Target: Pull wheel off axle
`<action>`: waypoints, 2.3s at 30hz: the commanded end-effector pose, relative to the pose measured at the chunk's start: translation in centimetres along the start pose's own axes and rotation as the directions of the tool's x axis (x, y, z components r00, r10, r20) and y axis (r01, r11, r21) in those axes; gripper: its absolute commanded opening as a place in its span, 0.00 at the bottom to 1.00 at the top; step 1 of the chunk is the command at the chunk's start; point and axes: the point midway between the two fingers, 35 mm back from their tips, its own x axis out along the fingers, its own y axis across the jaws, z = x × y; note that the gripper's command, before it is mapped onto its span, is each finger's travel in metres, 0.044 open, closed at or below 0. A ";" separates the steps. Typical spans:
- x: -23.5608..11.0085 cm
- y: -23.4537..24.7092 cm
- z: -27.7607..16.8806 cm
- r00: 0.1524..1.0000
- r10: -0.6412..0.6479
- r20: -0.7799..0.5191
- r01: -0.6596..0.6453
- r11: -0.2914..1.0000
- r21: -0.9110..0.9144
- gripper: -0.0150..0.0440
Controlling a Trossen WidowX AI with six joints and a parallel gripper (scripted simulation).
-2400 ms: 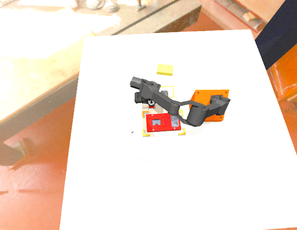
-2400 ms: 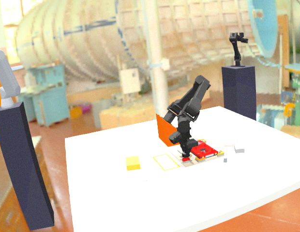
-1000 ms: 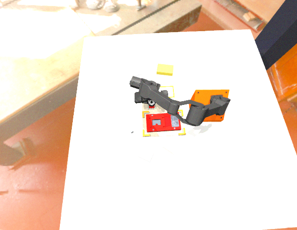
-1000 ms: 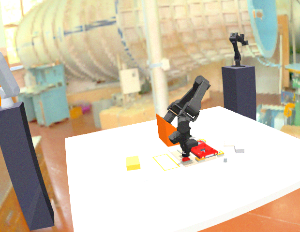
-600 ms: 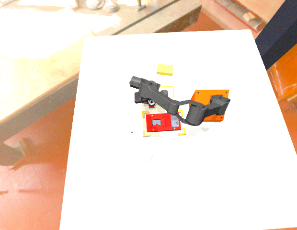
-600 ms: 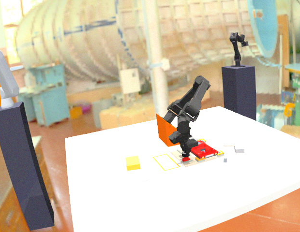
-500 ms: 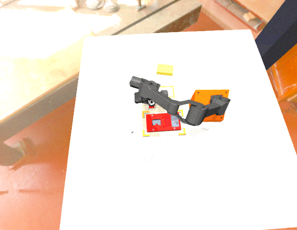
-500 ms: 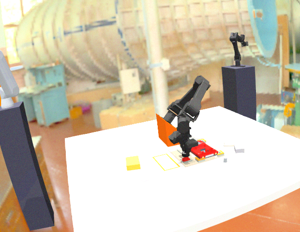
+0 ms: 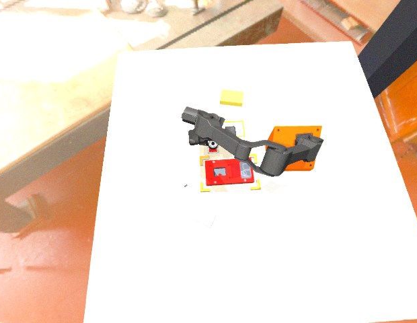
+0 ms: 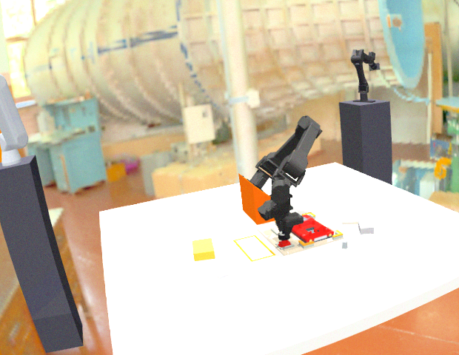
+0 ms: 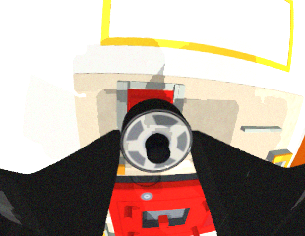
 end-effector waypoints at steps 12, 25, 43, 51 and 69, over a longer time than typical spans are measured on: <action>-2.3 -0.1 0.3 1.000 0.024 0.005 -0.024 0.999 0.028 0.25; -2.8 -0.1 0.3 1.000 0.025 0.004 -0.025 0.999 0.029 0.25; -5.8 -2.1 3.3 1.000 0.024 0.007 -0.024 0.999 0.039 0.25; -6.2 -5.3 8.2 1.000 0.024 0.012 -0.024 0.999 0.034 0.25; -3.2 -6.2 9.7 1.000 0.024 0.011 -0.024 0.999 0.031 0.25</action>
